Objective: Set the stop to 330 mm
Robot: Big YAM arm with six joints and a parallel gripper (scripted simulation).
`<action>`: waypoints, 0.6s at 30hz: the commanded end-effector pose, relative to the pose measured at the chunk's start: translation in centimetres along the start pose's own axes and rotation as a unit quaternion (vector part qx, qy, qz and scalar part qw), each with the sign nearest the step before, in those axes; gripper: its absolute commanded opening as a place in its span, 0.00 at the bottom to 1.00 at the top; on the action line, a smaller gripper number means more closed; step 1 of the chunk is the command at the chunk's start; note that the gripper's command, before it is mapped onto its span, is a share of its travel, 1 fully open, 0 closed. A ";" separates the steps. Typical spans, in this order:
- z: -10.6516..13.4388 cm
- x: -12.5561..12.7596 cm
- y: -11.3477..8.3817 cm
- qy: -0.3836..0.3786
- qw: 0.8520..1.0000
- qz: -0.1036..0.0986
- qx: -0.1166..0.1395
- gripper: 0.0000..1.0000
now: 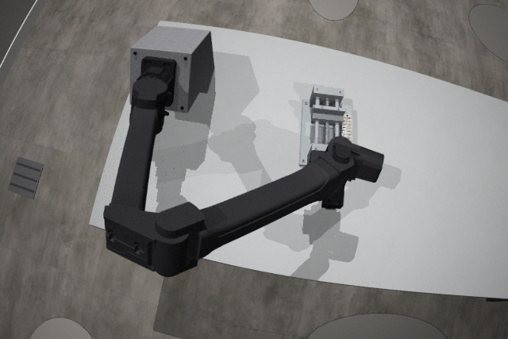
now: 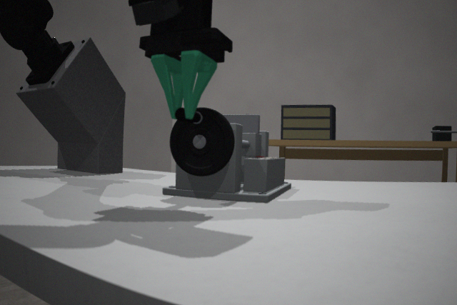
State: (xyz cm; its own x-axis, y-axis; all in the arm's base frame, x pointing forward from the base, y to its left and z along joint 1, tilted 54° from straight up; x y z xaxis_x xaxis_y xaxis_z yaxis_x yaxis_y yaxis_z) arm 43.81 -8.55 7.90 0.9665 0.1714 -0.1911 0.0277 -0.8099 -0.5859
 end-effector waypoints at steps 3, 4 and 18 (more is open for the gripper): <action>0.0 1.1 -0.2 0.005 1.000 -0.003 -0.003 0.06; 0.0 1.1 -0.2 0.005 1.000 -0.003 -0.003 0.06; 0.0 1.1 -0.2 0.004 1.000 -0.003 -0.003 0.53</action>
State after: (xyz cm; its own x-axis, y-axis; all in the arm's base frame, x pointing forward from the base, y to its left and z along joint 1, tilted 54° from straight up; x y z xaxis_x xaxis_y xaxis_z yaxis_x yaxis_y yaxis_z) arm 43.77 -8.56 7.60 0.9655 0.1704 -0.1968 0.0234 -0.8096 -0.5865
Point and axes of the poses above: the point where the finger pads meet when closed, its own y axis out along the fingers, its own x axis across the jaws, z = x × y, the point moved 10 cm from there along -y, back along the fingers, and after that the axes turned 9 degrees about -y, right-handed, at the moved point
